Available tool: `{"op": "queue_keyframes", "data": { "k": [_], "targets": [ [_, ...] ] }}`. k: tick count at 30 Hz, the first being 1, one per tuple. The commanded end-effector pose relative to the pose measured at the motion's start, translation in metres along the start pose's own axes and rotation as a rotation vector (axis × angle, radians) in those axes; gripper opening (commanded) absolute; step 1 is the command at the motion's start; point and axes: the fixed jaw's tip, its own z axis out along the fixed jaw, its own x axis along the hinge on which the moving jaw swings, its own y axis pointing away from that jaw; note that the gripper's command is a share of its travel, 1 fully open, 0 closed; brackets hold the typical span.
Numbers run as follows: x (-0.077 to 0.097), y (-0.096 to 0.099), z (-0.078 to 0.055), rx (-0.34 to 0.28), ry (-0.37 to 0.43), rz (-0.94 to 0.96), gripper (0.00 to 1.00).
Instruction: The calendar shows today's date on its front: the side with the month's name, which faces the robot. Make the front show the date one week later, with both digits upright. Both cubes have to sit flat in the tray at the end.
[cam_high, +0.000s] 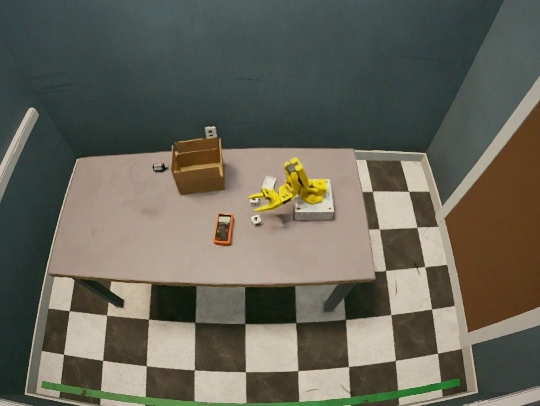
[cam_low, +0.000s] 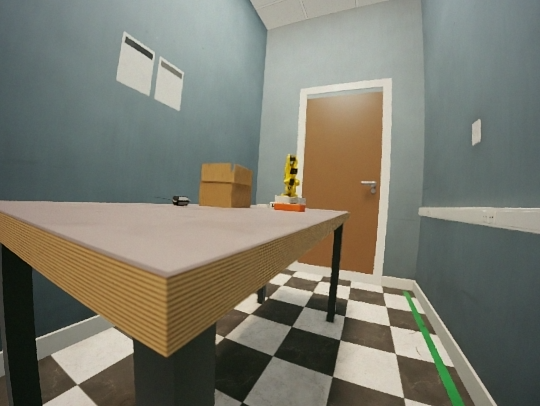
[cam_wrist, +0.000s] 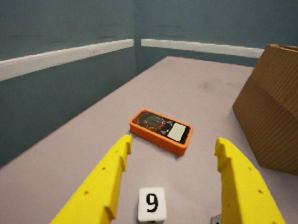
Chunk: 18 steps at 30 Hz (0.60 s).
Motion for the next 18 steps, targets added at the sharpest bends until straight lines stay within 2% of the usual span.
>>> {"op": "queue_keyframes", "data": {
  "k": [1, 8, 15, 18],
  "targets": [
    [-0.007, -0.001, 0.000, 0.005, -0.006, -0.009, 0.35],
    [0.001, 0.000, 0.014, 0.003, 0.063, -0.006, 0.35],
    [0.011, 0.001, 0.031, 0.000, 0.167, -0.002, 0.35],
    [0.012, 0.001, 0.034, -0.001, 0.184, -0.001, 0.35]
  ]
}}
